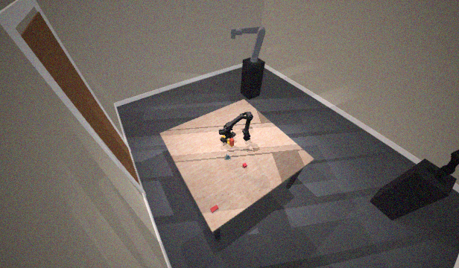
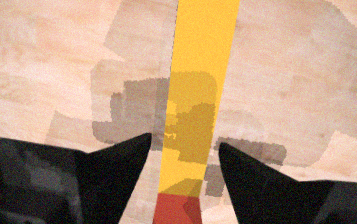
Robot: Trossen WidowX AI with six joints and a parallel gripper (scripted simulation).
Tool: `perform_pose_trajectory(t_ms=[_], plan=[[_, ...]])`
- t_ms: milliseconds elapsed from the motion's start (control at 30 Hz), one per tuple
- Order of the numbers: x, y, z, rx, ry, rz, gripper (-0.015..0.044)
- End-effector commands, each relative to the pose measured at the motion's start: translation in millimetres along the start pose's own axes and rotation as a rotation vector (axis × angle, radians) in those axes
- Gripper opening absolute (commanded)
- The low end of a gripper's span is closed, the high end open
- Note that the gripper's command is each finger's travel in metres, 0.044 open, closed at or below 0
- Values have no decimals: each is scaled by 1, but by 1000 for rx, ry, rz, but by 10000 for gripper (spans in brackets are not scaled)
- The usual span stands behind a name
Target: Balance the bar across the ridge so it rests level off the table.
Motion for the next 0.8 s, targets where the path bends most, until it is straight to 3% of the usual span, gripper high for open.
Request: perform_pose_trajectory(t_ms=[0, 300, 433, 767], plan=[[0, 0, 0, 0, 0, 0, 184], [0, 0, 0, 0, 0, 0, 104], [-1, 1, -6, 0, 0, 0, 0], [-2, 5, -30, -1, -2, -1, 0]])
Point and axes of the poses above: the point midway between the two fingers, 35 mm back from their tips, its own z axis out along the fingers, its own y axis across the jaws, x = y × z, the point moved 7 cm from there along -z, back along the fingers, and after that the axes turned 2 degrees about z, right-handed, at the moved point
